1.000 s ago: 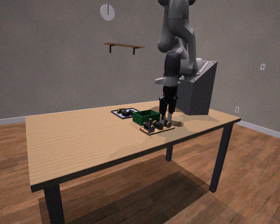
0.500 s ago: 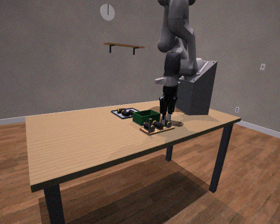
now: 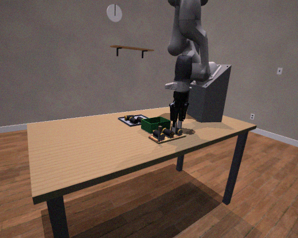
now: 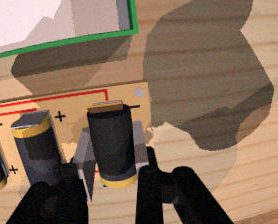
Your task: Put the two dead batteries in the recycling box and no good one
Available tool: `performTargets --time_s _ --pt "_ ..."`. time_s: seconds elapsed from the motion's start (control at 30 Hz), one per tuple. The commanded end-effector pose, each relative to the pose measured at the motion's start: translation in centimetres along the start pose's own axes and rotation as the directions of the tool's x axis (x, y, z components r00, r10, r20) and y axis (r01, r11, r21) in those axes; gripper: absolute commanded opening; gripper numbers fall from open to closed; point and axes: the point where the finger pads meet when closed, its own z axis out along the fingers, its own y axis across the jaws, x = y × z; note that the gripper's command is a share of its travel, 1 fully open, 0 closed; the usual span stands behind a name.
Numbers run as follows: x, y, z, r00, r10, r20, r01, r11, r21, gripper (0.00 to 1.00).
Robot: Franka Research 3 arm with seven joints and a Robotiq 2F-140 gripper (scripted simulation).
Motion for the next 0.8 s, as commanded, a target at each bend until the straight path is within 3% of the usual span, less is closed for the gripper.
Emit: performTargets --time_s 0.0,0.3,0.6,0.77 --pt "-0.1 0.0 0.0 1.0 -0.004 0.001 0.004 1.0 0.001 0.16" --pt "-0.1 0.0 -0.2 1.0 -0.004 0.001 0.004 1.0 0.002 0.16" --pt "-0.1 0.0 -3.8 1.0 -0.004 0.001 0.004 1.0 0.002 0.16" --pt "-0.1 0.0 -4.4 1.0 -0.004 0.001 0.004 1.0 0.001 0.16"
